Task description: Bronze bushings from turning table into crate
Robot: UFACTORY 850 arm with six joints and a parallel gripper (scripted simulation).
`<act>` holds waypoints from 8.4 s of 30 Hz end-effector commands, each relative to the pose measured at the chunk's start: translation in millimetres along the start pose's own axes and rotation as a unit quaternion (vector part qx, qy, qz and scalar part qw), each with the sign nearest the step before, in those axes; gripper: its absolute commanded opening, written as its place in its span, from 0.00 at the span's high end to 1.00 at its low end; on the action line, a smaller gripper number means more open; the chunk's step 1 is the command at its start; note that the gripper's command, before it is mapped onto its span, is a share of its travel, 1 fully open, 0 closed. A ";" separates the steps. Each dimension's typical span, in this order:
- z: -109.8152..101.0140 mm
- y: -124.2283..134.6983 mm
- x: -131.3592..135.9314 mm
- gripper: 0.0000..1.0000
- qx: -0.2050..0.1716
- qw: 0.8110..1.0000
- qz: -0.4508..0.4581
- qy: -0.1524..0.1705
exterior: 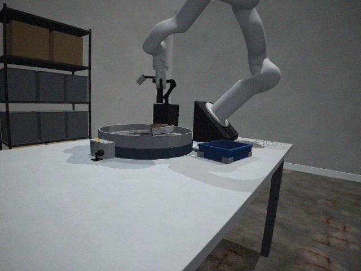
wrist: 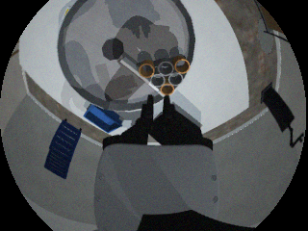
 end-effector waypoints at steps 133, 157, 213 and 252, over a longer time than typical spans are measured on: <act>119.2 -18.8 -37.6 0.90 -0.334 0.900 0.273 -0.071; 119.2 -18.8 -37.6 1.00 -0.334 0.900 0.273 -0.071; 51.0 -18.7 -37.6 1.00 -0.334 0.900 0.273 -0.071; 51.2 100.1 -138.8 1.00 -0.334 0.900 0.273 -0.071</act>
Point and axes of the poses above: the point where the finger pads meet when closed, its own z axis out along the fingers, its own x axis across the jaws, y = z × x, the point moved 1 cm from there along -z, back along the fingers, and after that the axes turned 5 degrees about z, right-handed, at the moved point
